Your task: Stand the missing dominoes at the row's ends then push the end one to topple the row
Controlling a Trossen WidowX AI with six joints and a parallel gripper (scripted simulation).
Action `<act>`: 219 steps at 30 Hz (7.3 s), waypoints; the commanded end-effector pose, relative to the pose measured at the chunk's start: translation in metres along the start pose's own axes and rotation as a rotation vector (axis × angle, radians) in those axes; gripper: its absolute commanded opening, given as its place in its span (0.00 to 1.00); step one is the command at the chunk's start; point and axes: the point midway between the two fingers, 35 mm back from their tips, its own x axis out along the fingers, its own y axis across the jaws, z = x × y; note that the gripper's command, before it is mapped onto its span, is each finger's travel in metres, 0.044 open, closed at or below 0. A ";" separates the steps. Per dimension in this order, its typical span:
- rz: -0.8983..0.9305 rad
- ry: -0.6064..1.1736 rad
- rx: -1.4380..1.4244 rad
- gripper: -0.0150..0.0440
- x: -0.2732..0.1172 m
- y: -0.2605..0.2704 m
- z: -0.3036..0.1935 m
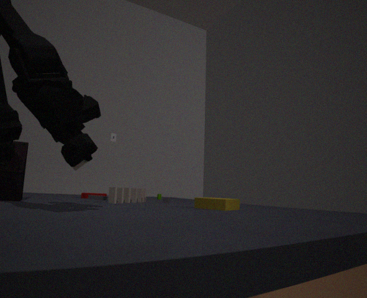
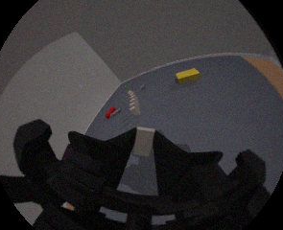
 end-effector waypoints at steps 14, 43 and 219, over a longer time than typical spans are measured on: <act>-0.166 -0.331 -0.189 0.44 -0.024 -0.013 0.006; -0.456 -0.611 -0.482 0.44 -0.064 -0.017 0.008; -0.670 0.803 -0.036 0.64 0.010 -0.087 -0.036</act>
